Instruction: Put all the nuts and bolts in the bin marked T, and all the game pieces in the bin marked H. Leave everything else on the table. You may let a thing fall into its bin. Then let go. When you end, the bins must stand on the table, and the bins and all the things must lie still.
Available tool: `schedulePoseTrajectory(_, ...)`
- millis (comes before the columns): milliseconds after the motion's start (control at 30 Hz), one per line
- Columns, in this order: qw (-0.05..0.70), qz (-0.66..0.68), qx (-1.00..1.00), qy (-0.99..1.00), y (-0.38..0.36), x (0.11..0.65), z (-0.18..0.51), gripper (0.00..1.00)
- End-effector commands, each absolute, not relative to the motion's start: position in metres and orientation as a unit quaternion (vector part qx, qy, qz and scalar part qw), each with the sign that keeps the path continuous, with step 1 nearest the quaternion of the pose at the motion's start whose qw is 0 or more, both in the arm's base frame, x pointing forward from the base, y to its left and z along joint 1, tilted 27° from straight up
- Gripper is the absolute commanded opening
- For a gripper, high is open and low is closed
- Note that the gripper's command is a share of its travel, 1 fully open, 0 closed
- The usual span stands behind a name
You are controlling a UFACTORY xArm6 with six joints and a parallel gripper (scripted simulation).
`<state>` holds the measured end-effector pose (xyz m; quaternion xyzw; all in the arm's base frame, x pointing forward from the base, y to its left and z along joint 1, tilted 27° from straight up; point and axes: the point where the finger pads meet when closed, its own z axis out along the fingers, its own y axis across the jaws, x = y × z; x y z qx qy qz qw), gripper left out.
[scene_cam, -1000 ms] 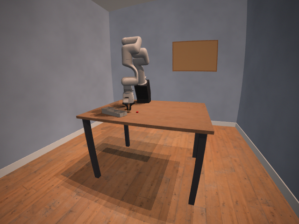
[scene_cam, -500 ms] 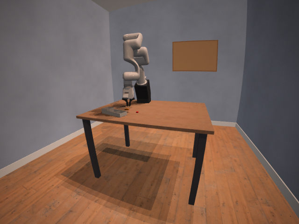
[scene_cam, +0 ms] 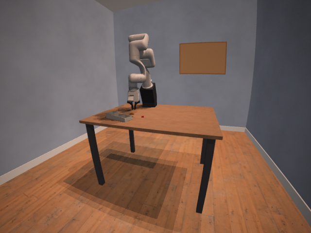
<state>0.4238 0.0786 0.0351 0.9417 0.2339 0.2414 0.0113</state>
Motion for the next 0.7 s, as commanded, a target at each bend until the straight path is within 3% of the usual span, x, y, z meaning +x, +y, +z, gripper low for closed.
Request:
schedulePoseTrajectory(0,0.003,0.236,0.943,0.236,0.078,0.423,0.04,0.0)
schedulePoseTrajectory(667,0.089,0.245,0.836,0.484,0.064,0.503,0.079,0.0)
